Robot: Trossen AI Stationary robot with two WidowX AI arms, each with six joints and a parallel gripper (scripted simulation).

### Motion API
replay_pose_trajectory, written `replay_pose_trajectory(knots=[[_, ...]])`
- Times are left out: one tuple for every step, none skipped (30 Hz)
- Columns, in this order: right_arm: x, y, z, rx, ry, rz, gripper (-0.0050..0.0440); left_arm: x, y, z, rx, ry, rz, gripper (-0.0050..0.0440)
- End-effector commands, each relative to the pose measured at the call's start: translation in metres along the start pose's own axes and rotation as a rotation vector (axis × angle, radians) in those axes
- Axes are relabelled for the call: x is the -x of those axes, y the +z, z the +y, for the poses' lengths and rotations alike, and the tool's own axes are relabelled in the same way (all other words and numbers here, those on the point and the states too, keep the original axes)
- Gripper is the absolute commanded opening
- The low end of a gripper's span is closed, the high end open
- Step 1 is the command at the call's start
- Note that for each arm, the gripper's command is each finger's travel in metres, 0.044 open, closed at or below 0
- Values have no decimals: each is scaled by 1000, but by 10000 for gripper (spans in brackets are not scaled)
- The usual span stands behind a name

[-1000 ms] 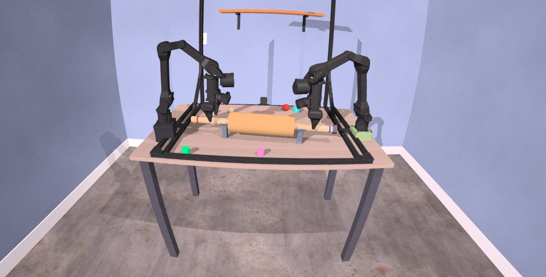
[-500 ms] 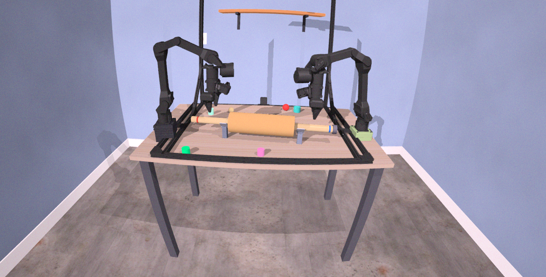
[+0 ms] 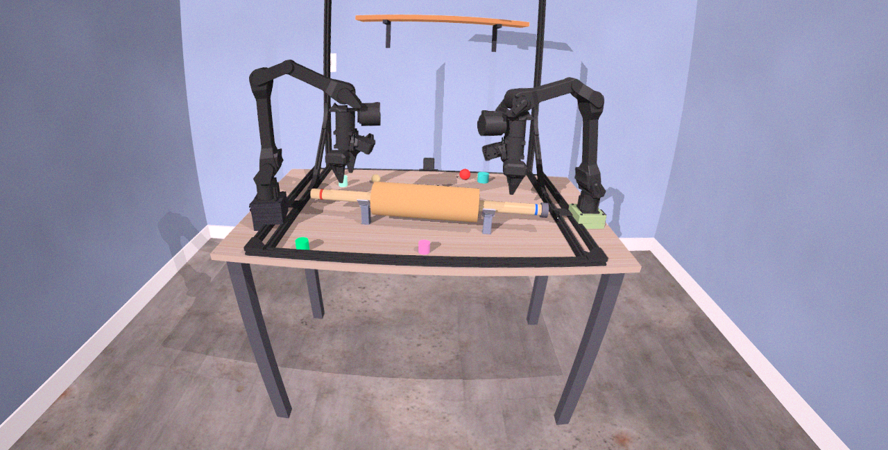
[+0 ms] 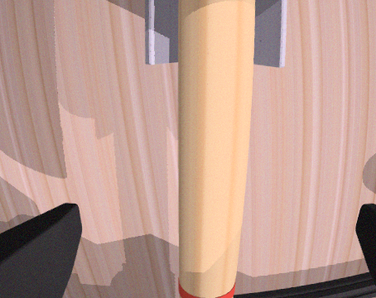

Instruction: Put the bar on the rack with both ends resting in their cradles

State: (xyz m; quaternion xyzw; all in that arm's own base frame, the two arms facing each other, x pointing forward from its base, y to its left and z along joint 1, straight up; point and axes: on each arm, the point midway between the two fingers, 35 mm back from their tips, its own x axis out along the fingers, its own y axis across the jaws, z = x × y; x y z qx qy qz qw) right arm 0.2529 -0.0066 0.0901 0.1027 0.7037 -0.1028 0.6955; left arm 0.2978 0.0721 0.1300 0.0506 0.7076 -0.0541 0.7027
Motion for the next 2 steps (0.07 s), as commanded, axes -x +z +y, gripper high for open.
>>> replay_pose_trajectory(knots=[[-1,0,0,0,-1,0,440,-3,0,0,-1,-3,7,440],[-1,0,0,0,-1,0,440,-3,0,0,-1,-3,7,440]])
